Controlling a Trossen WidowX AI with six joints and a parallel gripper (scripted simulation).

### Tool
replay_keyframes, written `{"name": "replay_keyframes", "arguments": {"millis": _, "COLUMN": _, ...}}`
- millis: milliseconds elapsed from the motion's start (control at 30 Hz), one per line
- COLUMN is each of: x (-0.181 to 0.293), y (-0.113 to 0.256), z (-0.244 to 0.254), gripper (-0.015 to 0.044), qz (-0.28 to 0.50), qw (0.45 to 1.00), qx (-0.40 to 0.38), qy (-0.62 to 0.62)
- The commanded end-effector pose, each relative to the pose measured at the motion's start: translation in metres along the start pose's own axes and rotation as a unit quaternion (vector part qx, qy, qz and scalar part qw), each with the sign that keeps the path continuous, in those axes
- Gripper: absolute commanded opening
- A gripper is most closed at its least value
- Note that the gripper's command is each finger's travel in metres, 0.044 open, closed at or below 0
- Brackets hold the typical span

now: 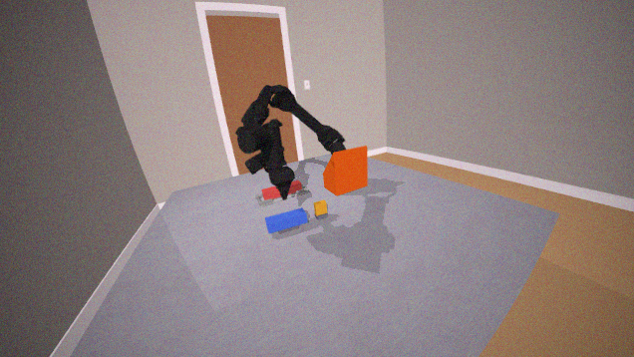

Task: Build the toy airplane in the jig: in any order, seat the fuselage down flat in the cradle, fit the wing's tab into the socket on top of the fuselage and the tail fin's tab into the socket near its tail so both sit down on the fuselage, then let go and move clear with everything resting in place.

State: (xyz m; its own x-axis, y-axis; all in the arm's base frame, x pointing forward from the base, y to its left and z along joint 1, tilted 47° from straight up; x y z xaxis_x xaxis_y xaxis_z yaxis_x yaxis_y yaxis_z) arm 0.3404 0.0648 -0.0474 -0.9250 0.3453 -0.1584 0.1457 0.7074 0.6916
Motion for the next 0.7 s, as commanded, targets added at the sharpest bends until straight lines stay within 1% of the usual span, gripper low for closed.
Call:
{"name": "replay_keyframes", "arguments": {"millis": 0, "x": 0.000, "y": -0.003, "z": 0.010, "gripper": 0.0440, "qz": 0.001, "qw": 1.000, "qx": -0.001, "qy": -0.013}}
{"name": "replay_keyframes", "arguments": {"millis": 67, "x": 0.000, "y": -0.005, "z": 0.010, "gripper": 0.0440, "qz": 0.001, "qw": 1.000, "qx": -0.001, "qy": -0.013}}
{"name": "replay_keyframes", "arguments": {"millis": 200, "x": 0.000, "y": -0.044, "z": 0.010, "gripper": 0.0440, "qz": 0.001, "qw": 1.000, "qx": 0.000, "qy": -0.013}}
{"name": "replay_keyframes", "arguments": {"millis": 400, "x": 0.000, "y": -0.048, "z": 0.010, "gripper": 0.0440, "qz": 0.001, "qw": 1.000, "qx": 0.000, "qy": -0.013}}
{"name": "replay_keyframes", "arguments": {"millis": 500, "x": 0.000, "y": -0.061, "z": 0.010, "gripper": 0.0440, "qz": 0.001, "qw": 1.000, "qx": 0.000, "qy": -0.013}}
{"name": "replay_keyframes", "arguments": {"millis": 667, "x": 0.000, "y": -0.062, "z": 0.010, "gripper": 0.0440, "qz": 0.001, "qw": 1.000, "qx": 0.000, "qy": -0.013}}
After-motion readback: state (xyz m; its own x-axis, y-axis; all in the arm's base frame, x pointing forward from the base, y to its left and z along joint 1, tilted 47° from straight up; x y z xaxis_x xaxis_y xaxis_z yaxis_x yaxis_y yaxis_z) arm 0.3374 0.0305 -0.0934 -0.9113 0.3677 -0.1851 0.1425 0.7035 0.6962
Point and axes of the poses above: the point midway between the two fingers, 35 mm back from their tips, its own y axis back along the fingers, its own z axis across the jaws, x = y × z, the point moved 6 cm from there along y, back along the fingers, and after that the axes turned 8 degrees about -y, right-handed, at the moved point
